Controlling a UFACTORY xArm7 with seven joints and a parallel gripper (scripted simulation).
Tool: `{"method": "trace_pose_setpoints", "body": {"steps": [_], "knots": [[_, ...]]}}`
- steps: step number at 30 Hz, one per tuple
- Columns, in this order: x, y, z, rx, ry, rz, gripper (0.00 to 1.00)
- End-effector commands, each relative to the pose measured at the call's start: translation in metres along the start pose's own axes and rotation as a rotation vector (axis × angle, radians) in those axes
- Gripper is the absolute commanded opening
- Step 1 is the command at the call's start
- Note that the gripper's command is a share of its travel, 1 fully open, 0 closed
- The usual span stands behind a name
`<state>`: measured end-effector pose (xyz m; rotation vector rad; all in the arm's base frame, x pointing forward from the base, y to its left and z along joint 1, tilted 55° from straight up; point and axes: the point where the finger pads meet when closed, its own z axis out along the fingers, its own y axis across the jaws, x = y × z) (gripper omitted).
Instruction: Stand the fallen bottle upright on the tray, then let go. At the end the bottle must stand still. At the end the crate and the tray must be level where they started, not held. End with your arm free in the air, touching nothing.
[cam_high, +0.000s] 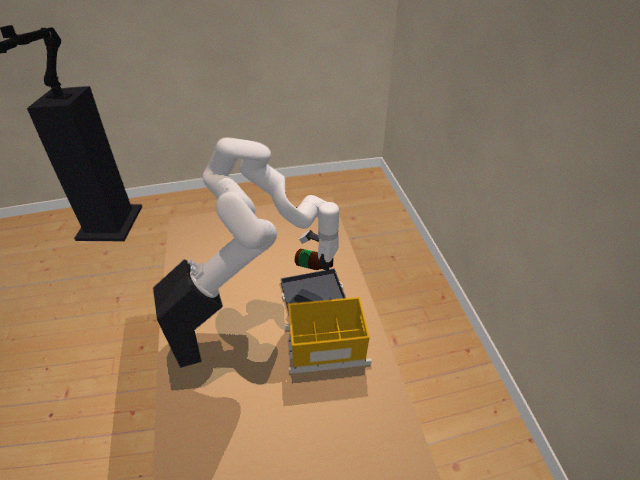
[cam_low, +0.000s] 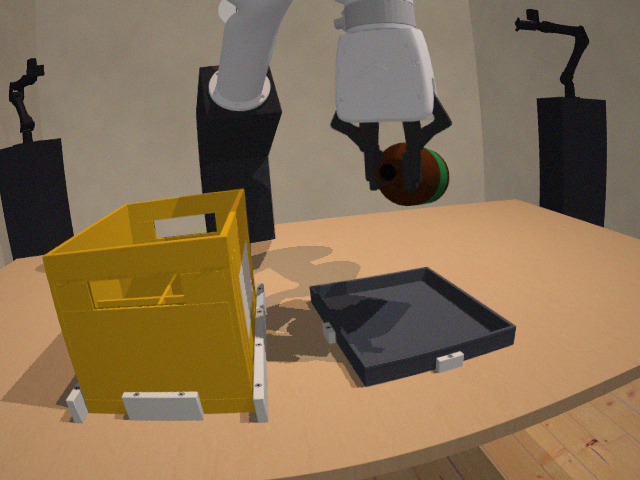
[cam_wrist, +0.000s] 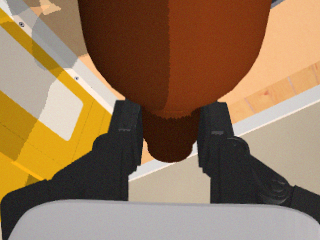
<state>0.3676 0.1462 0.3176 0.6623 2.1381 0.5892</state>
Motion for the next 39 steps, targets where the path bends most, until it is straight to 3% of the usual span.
{"method": "trace_pose_setpoints", "body": {"steps": [1, 23, 39], "knots": [[-0.0003, 0.0008, -0.0007, -0.002, -0.001, 0.000, 0.00], [-0.0005, 0.0002, -0.0006, 0.003, -0.033, 0.001, 0.00], [-0.0001, 0.0001, -0.0012, 0.004, -0.135, 0.001, 0.00]]}}
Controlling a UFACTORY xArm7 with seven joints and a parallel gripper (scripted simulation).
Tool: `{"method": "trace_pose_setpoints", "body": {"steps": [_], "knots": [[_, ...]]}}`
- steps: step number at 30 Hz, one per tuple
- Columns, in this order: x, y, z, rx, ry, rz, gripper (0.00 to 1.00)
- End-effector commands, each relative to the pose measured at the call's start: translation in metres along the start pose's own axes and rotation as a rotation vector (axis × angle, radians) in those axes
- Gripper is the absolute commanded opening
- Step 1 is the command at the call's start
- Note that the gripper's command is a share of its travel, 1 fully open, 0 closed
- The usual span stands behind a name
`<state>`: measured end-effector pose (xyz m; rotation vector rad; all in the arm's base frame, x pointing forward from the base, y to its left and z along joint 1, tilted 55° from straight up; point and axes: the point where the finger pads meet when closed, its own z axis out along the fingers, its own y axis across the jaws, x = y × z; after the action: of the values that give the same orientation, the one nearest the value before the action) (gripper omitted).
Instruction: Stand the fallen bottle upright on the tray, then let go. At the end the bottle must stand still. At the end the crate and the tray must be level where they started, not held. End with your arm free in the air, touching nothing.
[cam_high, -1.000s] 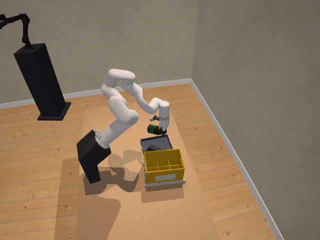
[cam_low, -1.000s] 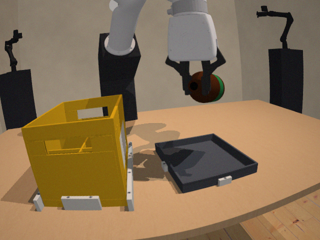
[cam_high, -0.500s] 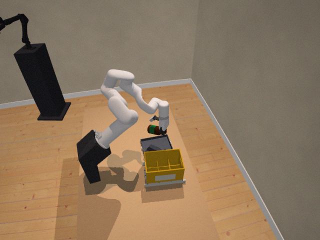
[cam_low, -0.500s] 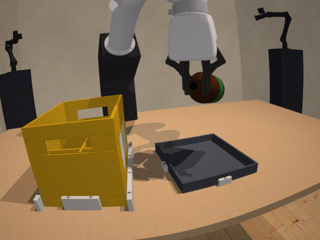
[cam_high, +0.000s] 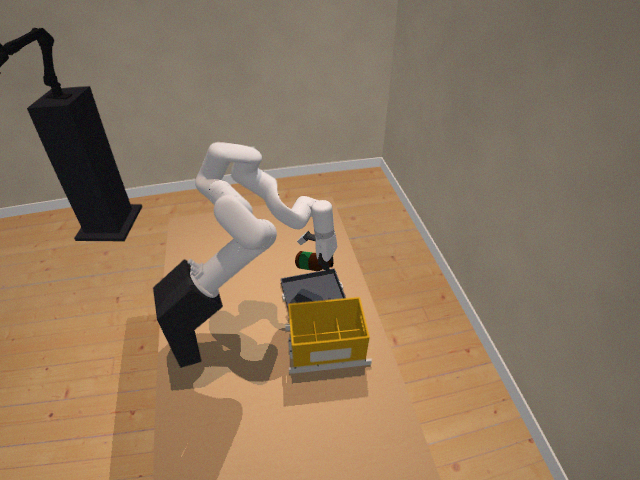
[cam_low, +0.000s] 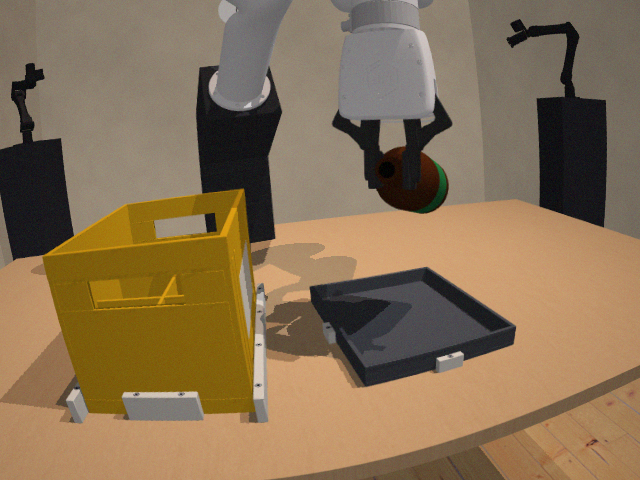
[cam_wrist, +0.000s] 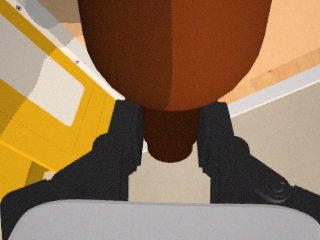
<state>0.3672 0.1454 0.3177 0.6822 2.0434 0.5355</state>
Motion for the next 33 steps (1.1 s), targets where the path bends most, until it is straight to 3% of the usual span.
{"method": "trace_pose_setpoints", "body": {"steps": [1, 11, 33], "knots": [[0.0001, 0.0008, -0.0008, -0.003, -0.030, 0.001, 0.00], [0.0007, 0.0014, -0.0014, -0.009, -0.067, 0.001, 0.00], [0.0008, 0.0014, -0.0014, -0.009, -0.072, 0.001, 0.00]]}}
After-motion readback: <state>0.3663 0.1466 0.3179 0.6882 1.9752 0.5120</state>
